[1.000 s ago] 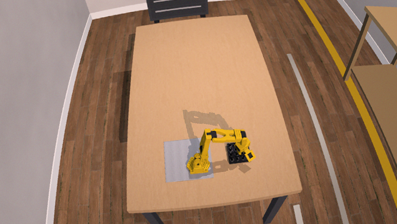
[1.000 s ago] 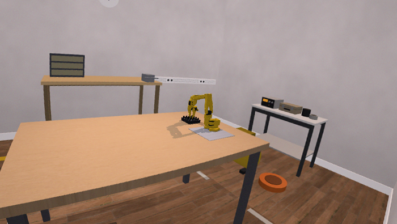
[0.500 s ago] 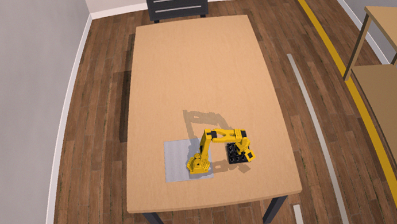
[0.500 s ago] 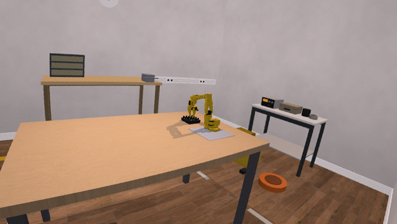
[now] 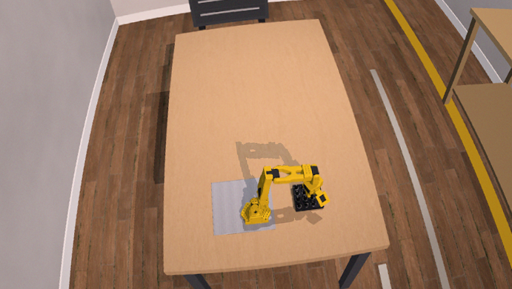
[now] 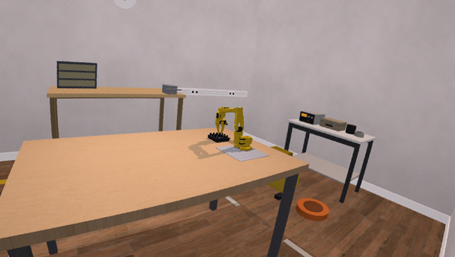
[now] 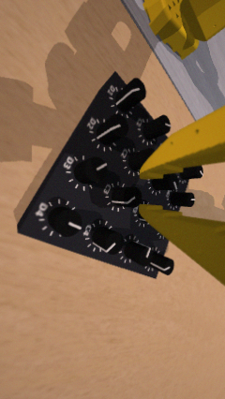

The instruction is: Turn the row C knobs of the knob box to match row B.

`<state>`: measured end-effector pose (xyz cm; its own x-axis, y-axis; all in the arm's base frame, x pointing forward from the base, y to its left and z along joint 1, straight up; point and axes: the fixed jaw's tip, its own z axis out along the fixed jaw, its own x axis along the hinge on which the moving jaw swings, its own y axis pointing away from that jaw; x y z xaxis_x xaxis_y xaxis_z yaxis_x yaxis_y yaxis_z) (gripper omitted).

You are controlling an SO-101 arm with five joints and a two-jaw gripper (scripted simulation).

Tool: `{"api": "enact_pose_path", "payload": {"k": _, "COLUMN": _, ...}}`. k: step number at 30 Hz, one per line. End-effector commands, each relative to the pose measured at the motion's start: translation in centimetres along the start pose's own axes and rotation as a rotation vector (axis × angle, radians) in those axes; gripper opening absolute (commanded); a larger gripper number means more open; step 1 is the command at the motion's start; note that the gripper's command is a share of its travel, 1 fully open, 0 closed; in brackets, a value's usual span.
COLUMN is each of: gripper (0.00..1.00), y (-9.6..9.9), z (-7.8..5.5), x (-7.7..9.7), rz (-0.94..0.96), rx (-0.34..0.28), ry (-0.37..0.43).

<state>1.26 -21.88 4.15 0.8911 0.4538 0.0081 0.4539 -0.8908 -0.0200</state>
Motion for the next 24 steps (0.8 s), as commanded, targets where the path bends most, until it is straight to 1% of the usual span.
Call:
{"api": "enact_pose_path", "payload": {"k": 1, "gripper": 0.08, "y": 0.17, "z": -0.77, "x": 0.09, "rz": 0.000, "rx": -0.015, "ry": -0.006}}
{"api": "enact_pose_path", "payload": {"k": 9, "gripper": 0.08, "y": 0.11, "z": -1.38, "x": 0.11, "rz": 0.000, "rx": -0.015, "ry": -0.006}}
{"api": "enact_pose_path", "payload": {"k": 20, "gripper": 0.08, "y": 0.07, "z": -1.47, "x": 0.13, "rz": 0.000, "rx": -0.015, "ry": -0.006}}
{"api": "enact_pose_path", "payload": {"k": 24, "gripper": 0.08, "y": -0.22, "z": -1.58, "x": 0.26, "rz": 0.000, "rx": -0.015, "ry": -0.006}}
